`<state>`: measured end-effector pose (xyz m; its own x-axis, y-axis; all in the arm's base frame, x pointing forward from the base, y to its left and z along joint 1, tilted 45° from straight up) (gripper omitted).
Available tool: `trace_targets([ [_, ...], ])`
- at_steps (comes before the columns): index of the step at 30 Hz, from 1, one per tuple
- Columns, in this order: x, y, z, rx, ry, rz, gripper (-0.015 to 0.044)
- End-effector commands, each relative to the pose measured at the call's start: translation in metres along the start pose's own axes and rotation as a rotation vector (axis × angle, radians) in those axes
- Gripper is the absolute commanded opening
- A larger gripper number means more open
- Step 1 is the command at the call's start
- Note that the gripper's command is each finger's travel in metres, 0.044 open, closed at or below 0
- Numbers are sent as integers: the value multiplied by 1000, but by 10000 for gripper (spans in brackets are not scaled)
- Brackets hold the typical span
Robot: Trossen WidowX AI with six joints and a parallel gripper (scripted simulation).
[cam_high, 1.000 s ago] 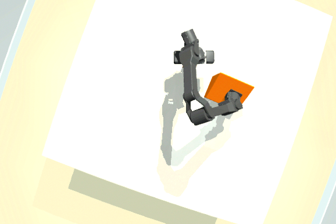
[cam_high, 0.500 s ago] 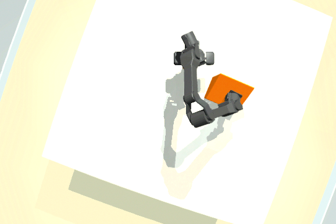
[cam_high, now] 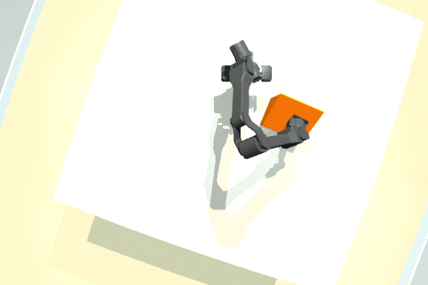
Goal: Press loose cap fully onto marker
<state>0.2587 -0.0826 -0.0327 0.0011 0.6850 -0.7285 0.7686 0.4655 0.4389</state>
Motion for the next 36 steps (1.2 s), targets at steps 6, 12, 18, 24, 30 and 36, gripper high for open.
trace_targets([
  [6,29,1,-2,-9,40,-9,0],
  [12,37,1,-1,-10,41,-9,0],
  [18,38,1,-1,-10,41,-9,0],
  [24,38,1,-1,-15,38,-12,26],
  [30,38,1,-1,-15,38,-12,184],
  [36,38,1,-1,-15,38,-12,341],
])
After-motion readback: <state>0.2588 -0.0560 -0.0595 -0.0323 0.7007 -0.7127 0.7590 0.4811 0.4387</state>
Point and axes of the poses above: the point midway between the two fingers, 35 mm back from their tips, its own x axis out along the fingers, its own y axis across the jaws, z = x × y, the point moved 7 cm from there along -x, back along the fingers, and after that the axes turned 14 degrees about -x, right-handed, at the moved point
